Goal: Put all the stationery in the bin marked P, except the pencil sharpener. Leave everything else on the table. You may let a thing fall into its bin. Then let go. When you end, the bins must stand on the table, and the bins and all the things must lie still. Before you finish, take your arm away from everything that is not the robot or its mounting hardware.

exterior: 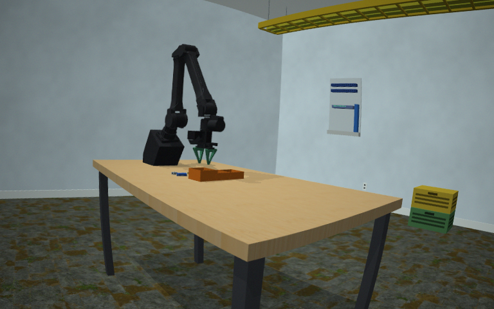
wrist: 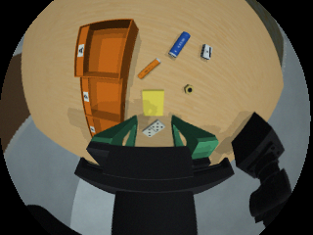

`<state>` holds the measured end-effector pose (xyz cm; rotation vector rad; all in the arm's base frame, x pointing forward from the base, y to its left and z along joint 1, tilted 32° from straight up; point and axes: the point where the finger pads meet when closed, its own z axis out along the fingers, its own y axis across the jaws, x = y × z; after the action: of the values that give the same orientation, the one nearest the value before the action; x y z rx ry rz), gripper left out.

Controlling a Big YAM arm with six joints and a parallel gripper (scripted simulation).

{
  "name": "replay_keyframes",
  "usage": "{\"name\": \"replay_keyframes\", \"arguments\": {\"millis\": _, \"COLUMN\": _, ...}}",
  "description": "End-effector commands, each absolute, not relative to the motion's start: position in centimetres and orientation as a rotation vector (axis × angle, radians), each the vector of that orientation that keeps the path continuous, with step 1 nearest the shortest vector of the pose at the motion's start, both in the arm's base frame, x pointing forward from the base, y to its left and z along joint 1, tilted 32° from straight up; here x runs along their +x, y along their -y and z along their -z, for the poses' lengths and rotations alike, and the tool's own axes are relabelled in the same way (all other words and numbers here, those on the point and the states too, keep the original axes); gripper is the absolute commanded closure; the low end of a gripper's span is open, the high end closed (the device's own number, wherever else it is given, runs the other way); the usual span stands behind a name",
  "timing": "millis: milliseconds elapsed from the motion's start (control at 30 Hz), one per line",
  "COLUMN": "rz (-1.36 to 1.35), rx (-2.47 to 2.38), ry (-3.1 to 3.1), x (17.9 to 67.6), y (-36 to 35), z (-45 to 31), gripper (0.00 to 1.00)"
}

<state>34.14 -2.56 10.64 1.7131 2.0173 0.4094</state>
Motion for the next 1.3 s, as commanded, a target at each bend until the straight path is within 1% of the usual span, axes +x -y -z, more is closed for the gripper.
{"name": "replay_keyframes", "arguments": {"millis": 0, "rz": -0.423, "rx": 1.717, "ry": -1.987, "x": 35.7, "y": 3.1, "z": -10.1, "gripper": 0.47}}
{"name": "replay_keyframes", "arguments": {"millis": 167, "rz": -0.413, "rx": 1.712, "ry": -2.002, "x": 36.0, "y": 3.3, "z": -8.7, "gripper": 0.47}}
{"name": "replay_keyframes", "arguments": {"millis": 200, "rz": -0.434, "rx": 1.69, "ry": -1.98, "x": 37.6, "y": 3.4, "z": -9.9, "gripper": 0.47}}
{"name": "replay_keyframes", "arguments": {"millis": 300, "rz": -0.433, "rx": 1.691, "ry": -1.982, "x": 38.2, "y": 3.5, "z": -9.0, "gripper": 0.47}}
{"name": "replay_keyframes", "arguments": {"millis": 433, "rz": -0.411, "rx": 1.709, "ry": -2.004, "x": 36.8, "y": 3.5, "z": -7.4, "gripper": 0.47}}
{"name": "replay_keyframes", "arguments": {"millis": 467, "rz": -0.431, "rx": 1.692, "ry": -1.983, "x": 37.1, "y": 3.6, "z": -8.5, "gripper": 0.47}}
{"name": "replay_keyframes", "arguments": {"millis": 533, "rz": -0.424, "rx": 1.698, "ry": -1.991, "x": 37.8, "y": 3.6, "z": -8.1, "gripper": 0.47}}
{"name": "replay_keyframes", "arguments": {"millis": 833, "rz": -0.413, "rx": 1.707, "ry": -2.001, "x": 37.6, "y": 3.6, "z": -6.6, "gripper": 0.47}}
{"name": "replay_keyframes", "arguments": {"millis": 1133, "rz": -0.429, "rx": 1.7, "ry": -1.993, "x": 37.8, "y": 3.3, "z": -7.4, "gripper": 0.47}}
{"name": "replay_keyframes", "arguments": {"millis": 1167, "rz": -0.429, "rx": 1.7, "ry": -1.993, "x": 37.8, "y": 3.3, "z": -7.4, "gripper": 0.66}}
{"name": "replay_keyframes", "arguments": {"millis": 1267, "rz": -0.434, "rx": 1.69, "ry": -1.981, "x": 37.7, "y": 3.7, "z": -7.6, "gripper": 0.66}}
